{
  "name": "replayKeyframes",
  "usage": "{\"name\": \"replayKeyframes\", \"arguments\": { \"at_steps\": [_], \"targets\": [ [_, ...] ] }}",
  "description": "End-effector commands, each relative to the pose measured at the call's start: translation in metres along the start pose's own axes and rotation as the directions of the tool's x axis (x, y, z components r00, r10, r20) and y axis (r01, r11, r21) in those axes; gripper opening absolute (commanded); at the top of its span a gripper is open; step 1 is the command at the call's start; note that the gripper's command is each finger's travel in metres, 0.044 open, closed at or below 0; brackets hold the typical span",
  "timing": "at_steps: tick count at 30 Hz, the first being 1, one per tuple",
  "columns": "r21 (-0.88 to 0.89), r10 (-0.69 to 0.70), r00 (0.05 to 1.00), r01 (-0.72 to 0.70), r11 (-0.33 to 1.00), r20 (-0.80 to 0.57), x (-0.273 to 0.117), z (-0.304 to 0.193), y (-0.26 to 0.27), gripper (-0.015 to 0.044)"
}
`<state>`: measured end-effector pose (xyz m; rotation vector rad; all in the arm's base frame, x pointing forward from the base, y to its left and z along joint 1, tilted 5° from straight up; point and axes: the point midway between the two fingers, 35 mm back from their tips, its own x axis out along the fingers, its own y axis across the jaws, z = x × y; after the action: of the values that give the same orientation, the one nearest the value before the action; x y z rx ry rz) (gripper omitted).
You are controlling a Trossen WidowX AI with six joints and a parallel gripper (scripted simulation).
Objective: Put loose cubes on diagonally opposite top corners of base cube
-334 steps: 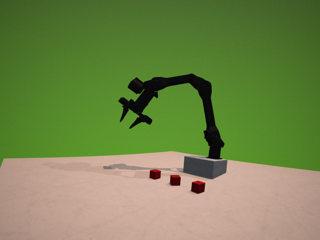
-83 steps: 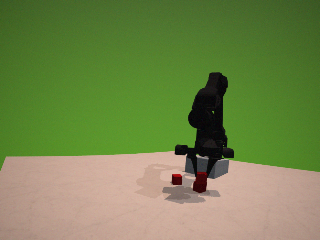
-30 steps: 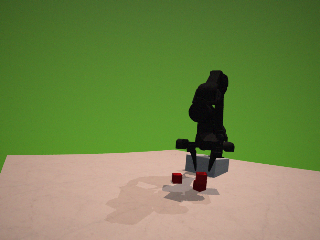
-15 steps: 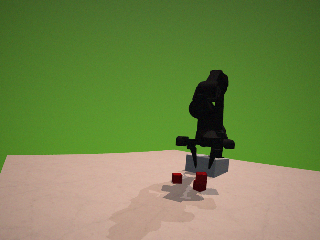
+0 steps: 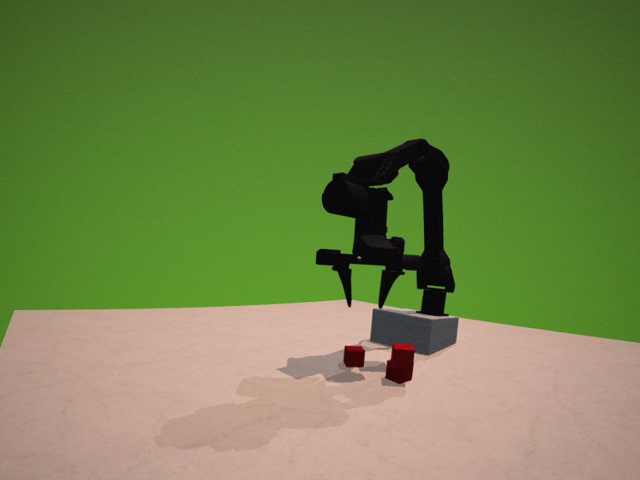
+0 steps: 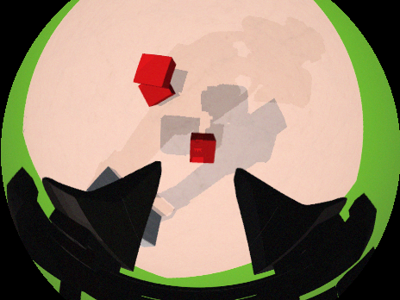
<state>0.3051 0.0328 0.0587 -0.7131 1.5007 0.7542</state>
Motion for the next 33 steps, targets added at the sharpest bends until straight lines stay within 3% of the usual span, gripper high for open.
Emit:
{"name": "replayKeyframes", "arguments": {
  "at_steps": [1,6,12,33],
  "targets": [
    [-0.051,-0.005,1.000,0.005,0.999,-0.001,-0.009,-0.021,-0.008,0.0265],
    [-0.054,-0.005,1.000,0.005,0.999,-0.001,-0.003,-0.021,-0.009,0.0265],
    [-0.054,-0.005,1.000,0.004,0.999,-0.001,0.051,-0.022,-0.008,0.0265],
    [-0.054,-0.004,1.000,0.004,0.999,-0.001,0.081,-0.022,-0.009,0.0265]
  ]
}}
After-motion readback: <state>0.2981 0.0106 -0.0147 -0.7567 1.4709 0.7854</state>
